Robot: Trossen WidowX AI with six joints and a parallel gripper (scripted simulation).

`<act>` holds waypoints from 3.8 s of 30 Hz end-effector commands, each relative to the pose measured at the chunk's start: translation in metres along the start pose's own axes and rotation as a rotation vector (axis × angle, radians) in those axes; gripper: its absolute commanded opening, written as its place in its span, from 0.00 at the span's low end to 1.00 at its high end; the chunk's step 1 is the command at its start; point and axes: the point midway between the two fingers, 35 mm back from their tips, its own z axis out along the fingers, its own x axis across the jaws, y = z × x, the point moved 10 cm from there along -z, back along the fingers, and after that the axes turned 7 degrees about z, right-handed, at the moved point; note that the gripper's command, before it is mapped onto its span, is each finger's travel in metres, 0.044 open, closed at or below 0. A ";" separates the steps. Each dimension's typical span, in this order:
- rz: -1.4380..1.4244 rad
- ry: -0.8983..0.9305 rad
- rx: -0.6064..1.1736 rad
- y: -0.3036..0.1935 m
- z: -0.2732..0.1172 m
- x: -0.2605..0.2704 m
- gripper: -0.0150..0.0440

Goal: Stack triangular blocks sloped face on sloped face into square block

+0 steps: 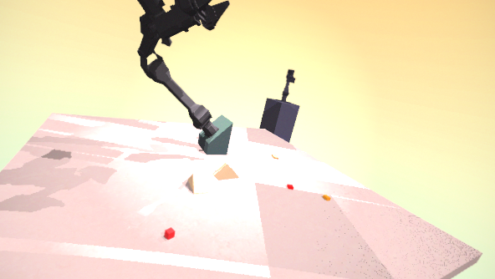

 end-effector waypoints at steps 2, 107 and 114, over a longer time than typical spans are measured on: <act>-0.031 -0.062 0.179 -0.046 -0.001 -0.017 1.00; -0.025 0.646 1.308 -0.401 -0.127 0.031 0.82; -0.025 0.646 1.308 -0.401 -0.127 0.031 0.61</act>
